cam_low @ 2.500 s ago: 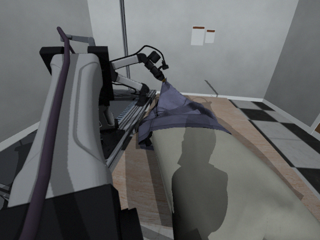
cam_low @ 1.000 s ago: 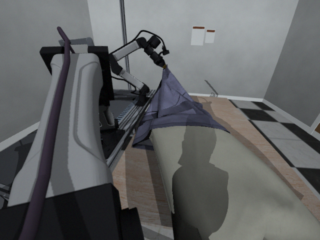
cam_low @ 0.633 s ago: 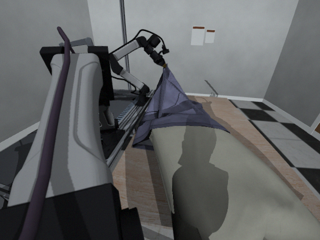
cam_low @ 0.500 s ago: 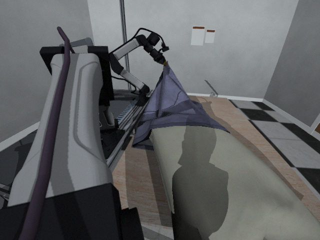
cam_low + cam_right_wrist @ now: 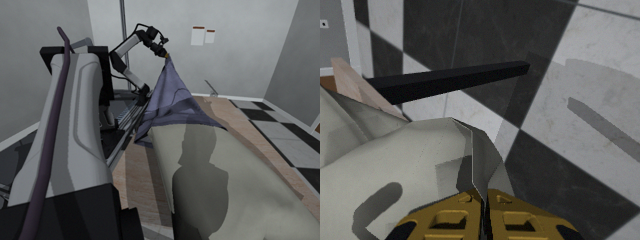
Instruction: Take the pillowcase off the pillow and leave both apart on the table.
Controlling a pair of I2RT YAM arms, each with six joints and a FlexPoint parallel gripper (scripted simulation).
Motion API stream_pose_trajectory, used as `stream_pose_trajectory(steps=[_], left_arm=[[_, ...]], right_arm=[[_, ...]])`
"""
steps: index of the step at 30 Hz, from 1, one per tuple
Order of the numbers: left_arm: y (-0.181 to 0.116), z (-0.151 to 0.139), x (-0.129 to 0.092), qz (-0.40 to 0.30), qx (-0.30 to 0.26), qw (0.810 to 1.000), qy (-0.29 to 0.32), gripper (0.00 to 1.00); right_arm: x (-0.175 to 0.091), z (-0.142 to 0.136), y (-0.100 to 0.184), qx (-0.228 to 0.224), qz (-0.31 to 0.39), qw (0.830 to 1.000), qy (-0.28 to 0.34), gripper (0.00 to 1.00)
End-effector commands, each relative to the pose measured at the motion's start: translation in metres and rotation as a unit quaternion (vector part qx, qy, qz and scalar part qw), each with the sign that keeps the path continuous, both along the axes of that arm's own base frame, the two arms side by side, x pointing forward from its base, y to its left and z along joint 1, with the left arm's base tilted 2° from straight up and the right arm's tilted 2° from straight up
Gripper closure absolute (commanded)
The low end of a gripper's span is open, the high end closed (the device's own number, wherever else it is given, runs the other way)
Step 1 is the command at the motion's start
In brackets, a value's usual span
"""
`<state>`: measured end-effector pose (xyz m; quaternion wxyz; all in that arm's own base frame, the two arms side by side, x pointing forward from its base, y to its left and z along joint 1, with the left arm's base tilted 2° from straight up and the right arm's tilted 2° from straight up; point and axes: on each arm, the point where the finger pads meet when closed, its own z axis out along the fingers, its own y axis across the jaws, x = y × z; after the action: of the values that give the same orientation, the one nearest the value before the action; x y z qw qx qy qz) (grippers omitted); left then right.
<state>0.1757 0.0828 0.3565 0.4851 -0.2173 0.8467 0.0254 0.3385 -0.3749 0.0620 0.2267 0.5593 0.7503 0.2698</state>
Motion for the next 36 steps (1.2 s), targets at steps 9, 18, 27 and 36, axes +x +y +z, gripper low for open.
stream_pose_trajectory(steps=[9,18,27,36], left_arm=[[0.01,0.052,0.008,0.007,0.004,0.997,-0.078,1.0],[0.017,0.093,0.006,0.017,0.018,0.991,-0.129,1.0],[0.02,0.124,0.004,0.019,0.029,0.986,-0.164,1.0],[0.02,0.161,-0.002,0.018,0.05,0.978,-0.202,1.0]], right_arm=[[0.003,-0.009,-0.012,-0.008,-0.006,1.0,0.0,1.0],[0.003,-0.009,-0.012,-0.008,-0.006,1.0,0.0,1.0],[0.003,-0.009,-0.012,-0.008,-0.006,1.0,0.0,1.0],[0.003,-0.009,-0.012,-0.008,-0.006,1.0,0.0,1.0]])
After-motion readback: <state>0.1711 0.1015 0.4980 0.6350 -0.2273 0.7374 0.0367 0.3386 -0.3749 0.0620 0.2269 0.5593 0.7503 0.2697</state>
